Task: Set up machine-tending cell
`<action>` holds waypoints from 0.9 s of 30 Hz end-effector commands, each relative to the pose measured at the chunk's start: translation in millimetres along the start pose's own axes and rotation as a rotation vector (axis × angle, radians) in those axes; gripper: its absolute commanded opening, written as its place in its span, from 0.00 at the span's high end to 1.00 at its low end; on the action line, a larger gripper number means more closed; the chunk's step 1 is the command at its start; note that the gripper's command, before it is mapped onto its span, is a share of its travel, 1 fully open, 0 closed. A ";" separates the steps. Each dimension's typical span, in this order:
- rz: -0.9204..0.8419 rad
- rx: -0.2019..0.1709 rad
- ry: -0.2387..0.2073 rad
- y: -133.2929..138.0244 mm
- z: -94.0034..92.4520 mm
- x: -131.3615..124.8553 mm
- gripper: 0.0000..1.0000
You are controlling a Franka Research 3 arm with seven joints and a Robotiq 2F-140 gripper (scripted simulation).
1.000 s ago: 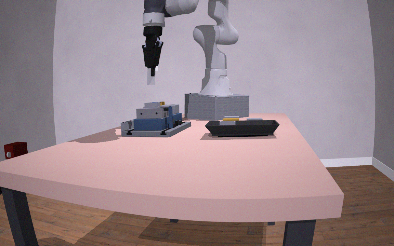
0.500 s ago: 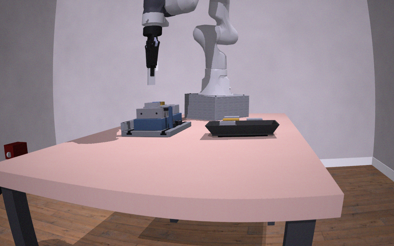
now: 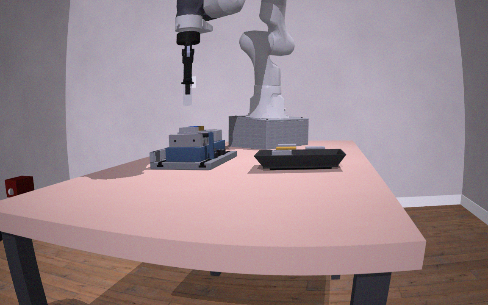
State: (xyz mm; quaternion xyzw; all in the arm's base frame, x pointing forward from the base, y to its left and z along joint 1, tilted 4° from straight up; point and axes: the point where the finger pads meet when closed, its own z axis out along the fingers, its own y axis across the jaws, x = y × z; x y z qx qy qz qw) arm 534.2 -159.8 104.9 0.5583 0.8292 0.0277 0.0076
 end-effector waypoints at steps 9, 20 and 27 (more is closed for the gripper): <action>0.303 -0.005 0.012 7.7 -0.6 2.4 1.00; 0.388 -0.009 0.018 10.7 -0.9 2.5 1.00; 0.388 -0.009 0.018 10.7 -0.9 2.5 0.60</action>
